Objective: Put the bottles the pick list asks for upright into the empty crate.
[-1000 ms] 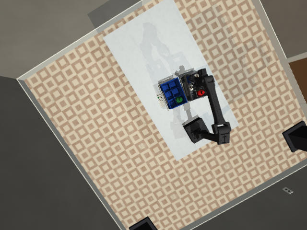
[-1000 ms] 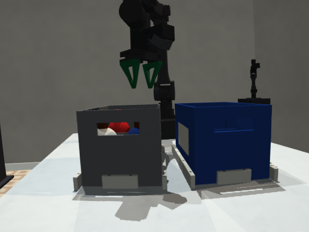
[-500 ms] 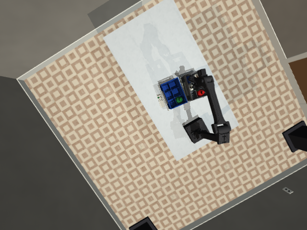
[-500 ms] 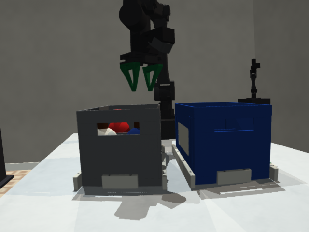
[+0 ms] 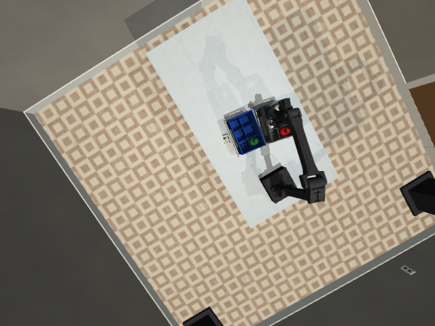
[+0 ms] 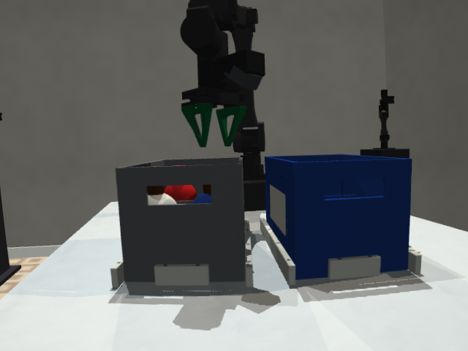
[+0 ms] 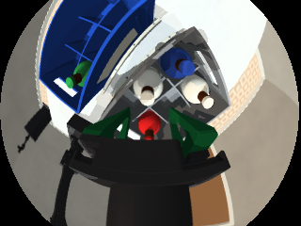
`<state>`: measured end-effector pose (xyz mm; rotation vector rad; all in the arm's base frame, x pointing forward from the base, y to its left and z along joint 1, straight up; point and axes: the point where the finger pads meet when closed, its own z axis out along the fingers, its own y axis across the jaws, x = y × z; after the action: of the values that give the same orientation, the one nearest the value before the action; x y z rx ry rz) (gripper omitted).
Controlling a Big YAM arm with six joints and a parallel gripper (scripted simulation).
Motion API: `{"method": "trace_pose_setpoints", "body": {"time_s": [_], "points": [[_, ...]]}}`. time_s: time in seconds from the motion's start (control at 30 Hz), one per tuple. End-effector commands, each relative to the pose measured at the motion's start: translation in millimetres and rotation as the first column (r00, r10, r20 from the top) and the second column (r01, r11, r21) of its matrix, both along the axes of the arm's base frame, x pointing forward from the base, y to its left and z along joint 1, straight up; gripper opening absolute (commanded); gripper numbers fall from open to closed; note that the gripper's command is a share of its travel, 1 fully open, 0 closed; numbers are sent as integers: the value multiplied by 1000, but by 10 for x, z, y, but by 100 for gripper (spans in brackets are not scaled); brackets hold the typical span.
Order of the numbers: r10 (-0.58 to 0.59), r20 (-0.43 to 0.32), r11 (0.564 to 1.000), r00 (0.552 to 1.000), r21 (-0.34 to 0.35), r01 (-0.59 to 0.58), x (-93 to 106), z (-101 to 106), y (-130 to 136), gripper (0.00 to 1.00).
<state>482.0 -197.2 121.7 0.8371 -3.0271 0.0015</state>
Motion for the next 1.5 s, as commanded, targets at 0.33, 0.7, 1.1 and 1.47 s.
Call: {"method": "trace_pose_setpoints", "body": {"time_s": [0.33,0.7,1.1,1.47], "points": [[3,5,1000,1000,-1,-3,13,-197,-62,61],[3,10,1000,1000,-4,-3,52,-320,-79,61],[3,14,1000,1000,-5,-3,66,-440,-86,61],[3,14,1000,1000,-5,-3,67,-573,-87,61]]}}
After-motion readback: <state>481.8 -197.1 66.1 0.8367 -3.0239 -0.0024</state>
